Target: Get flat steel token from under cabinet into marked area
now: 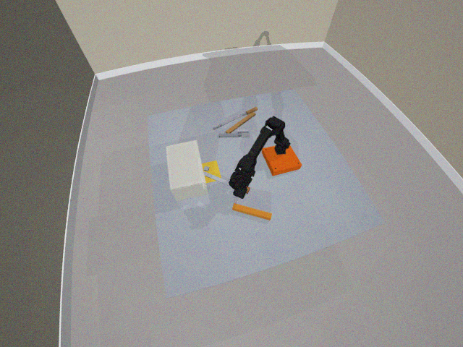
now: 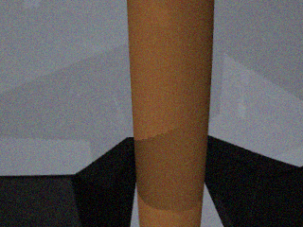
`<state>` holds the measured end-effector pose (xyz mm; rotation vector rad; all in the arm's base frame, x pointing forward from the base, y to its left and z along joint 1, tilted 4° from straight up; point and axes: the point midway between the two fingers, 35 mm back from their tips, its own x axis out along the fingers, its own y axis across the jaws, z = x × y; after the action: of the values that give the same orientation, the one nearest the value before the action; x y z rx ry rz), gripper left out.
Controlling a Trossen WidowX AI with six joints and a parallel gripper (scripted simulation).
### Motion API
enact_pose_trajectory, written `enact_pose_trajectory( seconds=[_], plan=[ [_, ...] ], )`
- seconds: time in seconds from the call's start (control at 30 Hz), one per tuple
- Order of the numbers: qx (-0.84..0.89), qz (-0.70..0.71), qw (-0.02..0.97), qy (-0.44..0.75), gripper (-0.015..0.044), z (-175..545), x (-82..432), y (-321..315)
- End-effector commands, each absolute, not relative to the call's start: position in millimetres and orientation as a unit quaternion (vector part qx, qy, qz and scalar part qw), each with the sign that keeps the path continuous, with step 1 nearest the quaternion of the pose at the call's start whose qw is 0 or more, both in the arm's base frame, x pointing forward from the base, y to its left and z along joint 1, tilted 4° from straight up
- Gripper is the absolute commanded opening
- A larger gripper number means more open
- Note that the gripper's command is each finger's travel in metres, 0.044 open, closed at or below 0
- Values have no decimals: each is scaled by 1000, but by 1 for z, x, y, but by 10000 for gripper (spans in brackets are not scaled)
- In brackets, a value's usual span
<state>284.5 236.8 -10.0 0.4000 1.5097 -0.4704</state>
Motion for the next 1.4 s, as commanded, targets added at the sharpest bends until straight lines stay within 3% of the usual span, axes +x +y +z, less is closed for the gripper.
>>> enact_pose_trajectory(
  seconds=[0.0,1.37],
  plan=[
    [181,-210,686,673,0,-10,294,232],
    [180,-211,688,671,0,-7,347,198]
  ],
)
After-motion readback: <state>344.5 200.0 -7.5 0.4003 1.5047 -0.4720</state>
